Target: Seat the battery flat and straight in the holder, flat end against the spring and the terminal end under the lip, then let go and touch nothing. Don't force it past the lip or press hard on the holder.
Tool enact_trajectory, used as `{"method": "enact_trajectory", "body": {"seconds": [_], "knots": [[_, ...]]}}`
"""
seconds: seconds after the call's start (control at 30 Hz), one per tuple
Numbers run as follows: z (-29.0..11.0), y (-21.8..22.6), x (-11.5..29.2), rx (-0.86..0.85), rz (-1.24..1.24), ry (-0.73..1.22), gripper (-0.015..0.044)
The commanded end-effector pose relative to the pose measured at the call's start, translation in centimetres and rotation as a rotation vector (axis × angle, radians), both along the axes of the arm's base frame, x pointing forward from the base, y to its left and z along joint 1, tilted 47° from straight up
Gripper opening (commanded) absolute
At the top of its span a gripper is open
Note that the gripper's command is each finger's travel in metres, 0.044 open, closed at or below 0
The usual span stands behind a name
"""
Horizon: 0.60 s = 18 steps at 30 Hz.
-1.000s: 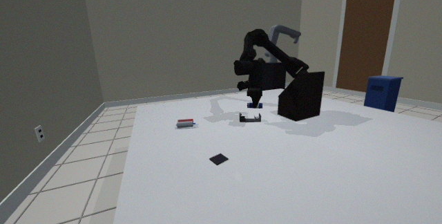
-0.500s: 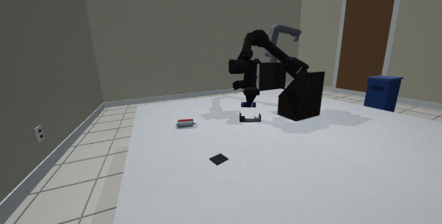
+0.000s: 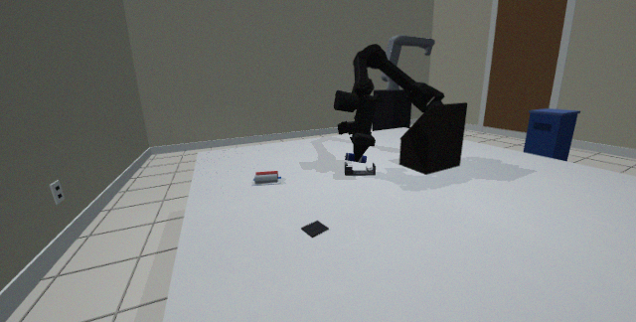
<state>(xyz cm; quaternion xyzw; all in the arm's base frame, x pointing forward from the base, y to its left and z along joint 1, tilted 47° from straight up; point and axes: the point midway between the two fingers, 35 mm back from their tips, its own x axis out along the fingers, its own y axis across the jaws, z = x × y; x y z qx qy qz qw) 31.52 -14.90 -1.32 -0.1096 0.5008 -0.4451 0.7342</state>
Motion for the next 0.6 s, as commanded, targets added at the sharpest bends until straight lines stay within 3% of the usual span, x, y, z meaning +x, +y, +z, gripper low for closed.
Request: {"method": "enact_trajectory", "body": {"seconds": [0.0, 0.57], "knots": [[-0.21, -0.48, -0.40, -0.020, 0.021, -0.010, 0.0087], [-0.90, -1.22, -0.58, -0.055, 0.080, -0.063, 0.0087]]}}
